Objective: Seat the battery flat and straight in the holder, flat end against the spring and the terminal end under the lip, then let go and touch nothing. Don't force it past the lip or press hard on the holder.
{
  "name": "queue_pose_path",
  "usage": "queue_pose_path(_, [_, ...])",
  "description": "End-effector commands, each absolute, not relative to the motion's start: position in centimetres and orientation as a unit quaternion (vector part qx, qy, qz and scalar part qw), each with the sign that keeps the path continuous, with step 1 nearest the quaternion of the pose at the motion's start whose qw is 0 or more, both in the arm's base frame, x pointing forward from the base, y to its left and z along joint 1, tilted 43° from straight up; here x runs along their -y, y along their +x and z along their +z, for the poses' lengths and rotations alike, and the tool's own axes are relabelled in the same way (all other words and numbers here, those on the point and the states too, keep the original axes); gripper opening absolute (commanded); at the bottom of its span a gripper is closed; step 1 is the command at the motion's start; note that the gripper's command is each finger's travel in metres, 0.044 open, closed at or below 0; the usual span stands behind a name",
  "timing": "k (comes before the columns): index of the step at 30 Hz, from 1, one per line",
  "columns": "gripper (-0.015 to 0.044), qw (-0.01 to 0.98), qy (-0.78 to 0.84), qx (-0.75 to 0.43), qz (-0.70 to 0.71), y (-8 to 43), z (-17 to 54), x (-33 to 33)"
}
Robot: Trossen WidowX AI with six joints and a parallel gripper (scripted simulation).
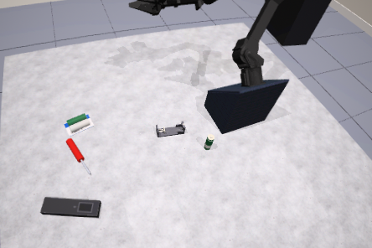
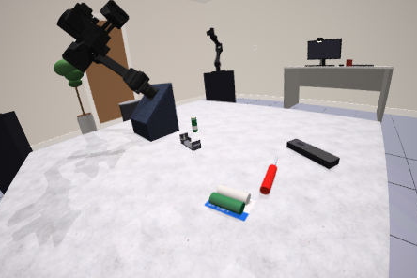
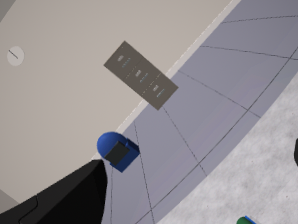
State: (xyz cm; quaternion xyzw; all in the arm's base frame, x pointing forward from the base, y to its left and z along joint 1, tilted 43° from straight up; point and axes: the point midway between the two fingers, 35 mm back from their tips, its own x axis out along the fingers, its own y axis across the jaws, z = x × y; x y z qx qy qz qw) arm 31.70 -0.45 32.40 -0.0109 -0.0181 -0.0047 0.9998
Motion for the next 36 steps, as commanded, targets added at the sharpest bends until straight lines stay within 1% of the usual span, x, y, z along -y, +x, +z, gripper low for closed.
queue_pose_path(1, [0.0374, 1.0, -0.009, 0.015, -0.005, 31.8, 32.2, 0.4])
queue_pose_path(4, [0.0295, 0.999, 0.012, -0.036, -0.003, 32.8, 29.5, -0.3])
queue_pose_path(9, [0.0164, 0.973, 0.059, -0.224, -0.017, 34.4, 19.4, -3.3])
queue_pose_path(12, [0.0085, 0.939, 0.051, -0.339, -0.039, 33.4, 12.9, -5.1])
queue_pose_path(15, [0.0006, 0.894, 0.014, -0.443, -0.069, 31.1, 6.9, -6.3])
queue_pose_path(21, [0.0, 0.786, -0.123, -0.588, -0.145, 24.2, -1.4, -6.4])
queue_pose_path(26, [0.0, 0.694, -0.279, -0.631, -0.206, 18.8, -4.2, -4.3])
queue_pose_path(28, [0.0, 0.681, -0.302, -0.632, -0.214, 18.2, -4.3, -4.0])
queue_pose_path(33, [0.0, 0.681, -0.302, -0.632, -0.213, 18.2, -4.4, -3.9])
queue_pose_path(36, [0.0, 0.682, -0.301, -0.632, -0.212, 18.6, -5.8, -2.9])
